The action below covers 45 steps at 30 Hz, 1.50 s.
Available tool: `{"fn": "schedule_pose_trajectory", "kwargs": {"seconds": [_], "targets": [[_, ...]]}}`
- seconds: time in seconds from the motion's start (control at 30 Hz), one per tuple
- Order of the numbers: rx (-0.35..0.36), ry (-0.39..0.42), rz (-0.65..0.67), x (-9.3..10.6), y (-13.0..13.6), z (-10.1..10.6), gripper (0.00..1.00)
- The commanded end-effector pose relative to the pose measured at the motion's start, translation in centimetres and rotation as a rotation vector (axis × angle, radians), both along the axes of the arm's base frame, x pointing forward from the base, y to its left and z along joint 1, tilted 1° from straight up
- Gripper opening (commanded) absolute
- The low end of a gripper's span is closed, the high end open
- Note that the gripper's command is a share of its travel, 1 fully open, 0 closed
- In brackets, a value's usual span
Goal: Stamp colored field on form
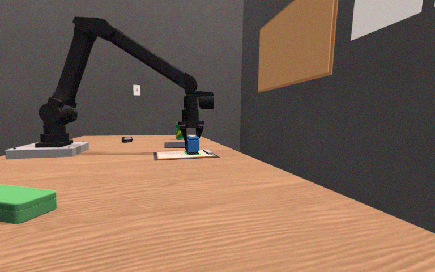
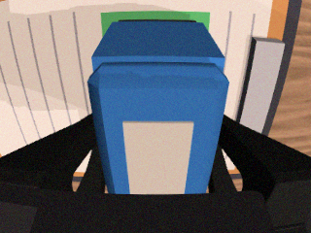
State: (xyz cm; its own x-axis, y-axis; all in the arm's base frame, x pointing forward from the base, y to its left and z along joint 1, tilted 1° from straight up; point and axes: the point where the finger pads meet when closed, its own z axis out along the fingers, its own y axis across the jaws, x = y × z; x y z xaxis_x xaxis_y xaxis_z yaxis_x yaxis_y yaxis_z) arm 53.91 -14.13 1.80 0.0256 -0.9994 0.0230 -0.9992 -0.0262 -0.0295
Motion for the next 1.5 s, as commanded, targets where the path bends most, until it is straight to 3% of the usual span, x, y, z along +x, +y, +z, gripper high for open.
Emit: {"fn": "schedule_pose_trajectory", "kwargs": {"seconds": [0.0, 0.5, 0.77, 0.9, 1.07, 1.1, 1.17, 1.27, 1.37, 1.47], "targets": [[0.005, 0.026, -0.003, 0.1, -0.8, -4.4, 0.29], [0.002, 0.016, -0.003, 0.6, -0.9, -3.9, 0.29], [-0.008, -0.020, -0.003, 2.2, -1.2, -1.2, 0.29], [0.003, 0.022, -0.003, 0.8, -0.8, -0.7, 0.29], [0.002, 0.021, -0.003, 0.9, -0.7, 0.4, 0.29], [0.011, 0.055, -0.003, -0.6, -0.3, -0.5, 0.29], [0.002, 0.019, -0.003, 1.0, -0.7, 1.3, 0.29], [-0.002, 0.007, -0.003, 0.7, -0.6, 2.9, 0.29], [0.004, 0.031, -0.003, 0.5, -0.5, 2.1, 0.29], [-0.003, -0.006, -0.003, 1.5, -0.7, 4.0, 0.29]]}}
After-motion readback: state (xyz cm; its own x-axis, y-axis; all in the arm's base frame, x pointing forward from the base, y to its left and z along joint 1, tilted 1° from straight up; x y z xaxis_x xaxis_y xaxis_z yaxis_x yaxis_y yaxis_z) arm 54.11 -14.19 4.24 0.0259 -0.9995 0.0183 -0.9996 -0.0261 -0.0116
